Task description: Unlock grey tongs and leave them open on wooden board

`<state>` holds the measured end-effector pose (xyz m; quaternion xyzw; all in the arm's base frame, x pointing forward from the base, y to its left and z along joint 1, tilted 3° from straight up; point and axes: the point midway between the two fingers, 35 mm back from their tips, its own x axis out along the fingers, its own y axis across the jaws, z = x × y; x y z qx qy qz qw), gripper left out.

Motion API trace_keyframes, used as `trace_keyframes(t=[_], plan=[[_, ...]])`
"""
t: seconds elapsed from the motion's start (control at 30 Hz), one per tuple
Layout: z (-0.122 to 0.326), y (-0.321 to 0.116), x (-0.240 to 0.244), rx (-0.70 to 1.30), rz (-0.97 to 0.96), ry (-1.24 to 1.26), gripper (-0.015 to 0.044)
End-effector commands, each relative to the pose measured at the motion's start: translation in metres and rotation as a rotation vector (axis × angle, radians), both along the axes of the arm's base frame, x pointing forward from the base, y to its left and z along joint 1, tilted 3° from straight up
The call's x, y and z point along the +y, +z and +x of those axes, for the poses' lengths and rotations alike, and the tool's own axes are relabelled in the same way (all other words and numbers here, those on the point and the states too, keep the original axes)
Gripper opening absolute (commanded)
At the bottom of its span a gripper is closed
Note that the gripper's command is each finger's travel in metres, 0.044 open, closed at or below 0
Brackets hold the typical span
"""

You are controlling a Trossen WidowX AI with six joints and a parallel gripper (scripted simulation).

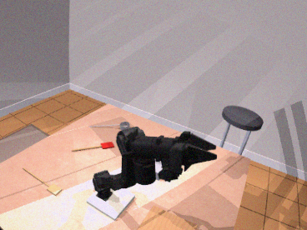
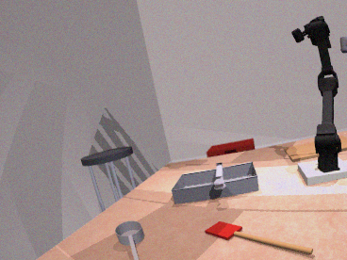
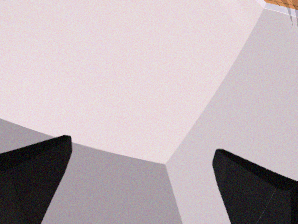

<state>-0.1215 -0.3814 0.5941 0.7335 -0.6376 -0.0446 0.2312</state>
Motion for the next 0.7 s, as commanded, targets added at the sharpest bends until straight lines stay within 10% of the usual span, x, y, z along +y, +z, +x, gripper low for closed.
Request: trace_keyframes(t=[0.0, 0.17, 0.67], plan=[[0.000, 0.001, 0.001, 0.005, -0.005, -0.002, 0.0374], [-0.001, 0.013, 0.013, 0.008, -0.048, -0.027, 0.0260], [0.014, 0.095, 0.110, 0.105, -0.389, -0.174, 0.0260]])
